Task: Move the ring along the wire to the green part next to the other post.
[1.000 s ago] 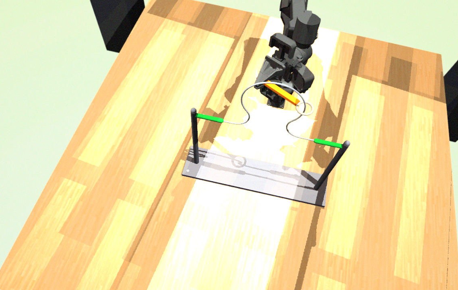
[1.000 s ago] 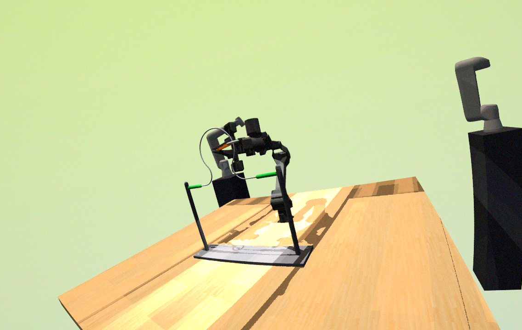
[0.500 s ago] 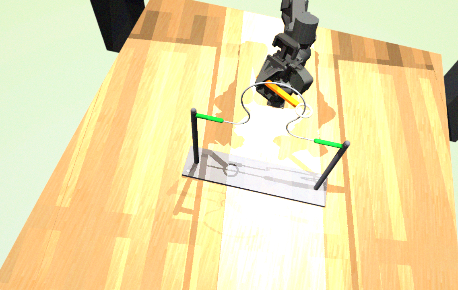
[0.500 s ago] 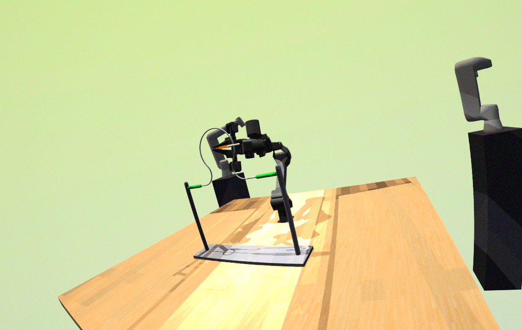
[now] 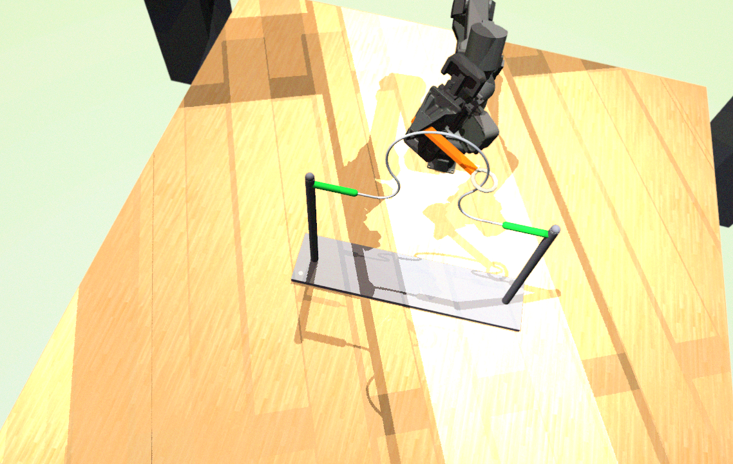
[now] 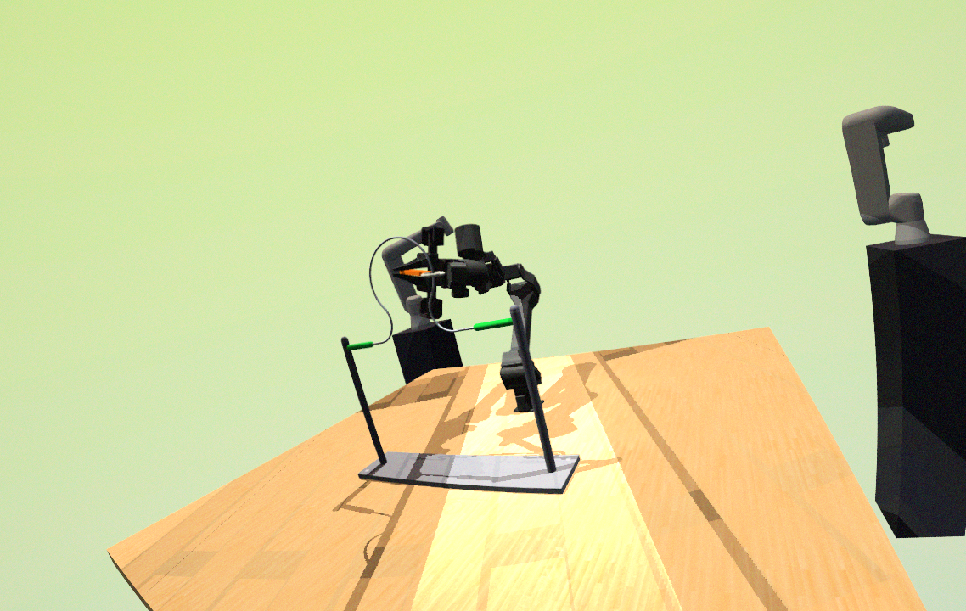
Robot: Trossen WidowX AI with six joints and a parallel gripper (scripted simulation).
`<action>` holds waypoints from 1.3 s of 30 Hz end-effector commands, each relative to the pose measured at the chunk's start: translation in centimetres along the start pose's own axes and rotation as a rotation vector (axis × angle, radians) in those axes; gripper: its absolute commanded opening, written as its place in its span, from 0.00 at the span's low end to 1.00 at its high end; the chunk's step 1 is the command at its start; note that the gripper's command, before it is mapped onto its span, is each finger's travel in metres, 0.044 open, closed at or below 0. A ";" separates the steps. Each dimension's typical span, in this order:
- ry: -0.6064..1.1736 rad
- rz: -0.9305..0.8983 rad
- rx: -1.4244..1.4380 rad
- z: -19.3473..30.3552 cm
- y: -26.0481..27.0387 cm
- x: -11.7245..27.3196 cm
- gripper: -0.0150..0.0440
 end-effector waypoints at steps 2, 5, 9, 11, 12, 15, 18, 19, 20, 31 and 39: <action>-0.015 0.017 0.050 0.0 0.4 0.0 0.00; -0.020 0.029 0.073 0.1 0.4 0.0 0.00; -0.027 0.045 0.102 0.1 0.5 -0.1 0.00; -0.031 0.053 0.117 0.1 0.5 -0.1 0.00; -0.032 0.057 0.125 0.1 0.5 -0.1 0.00; -0.037 0.069 0.146 0.2 0.5 -0.1 0.00; -0.042 0.080 0.168 0.2 0.6 -0.1 0.00; -0.044 0.084 0.175 0.2 0.6 -0.1 0.00; -0.046 0.088 0.182 0.3 0.6 -0.1 0.00; -0.061 0.123 0.246 0.4 0.8 -0.2 0.00; -0.067 0.139 0.276 0.7 1.1 -0.2 0.00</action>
Point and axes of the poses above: the point midway between the two fingers, 35 mm back from their tips, its own x axis back along the fingers, its own y axis across the jaws, z = x × y, the point moved 9 cm from there along x, back along the fingers, and after that the axes turned 12 degrees about -x, right-handed, at the moved point
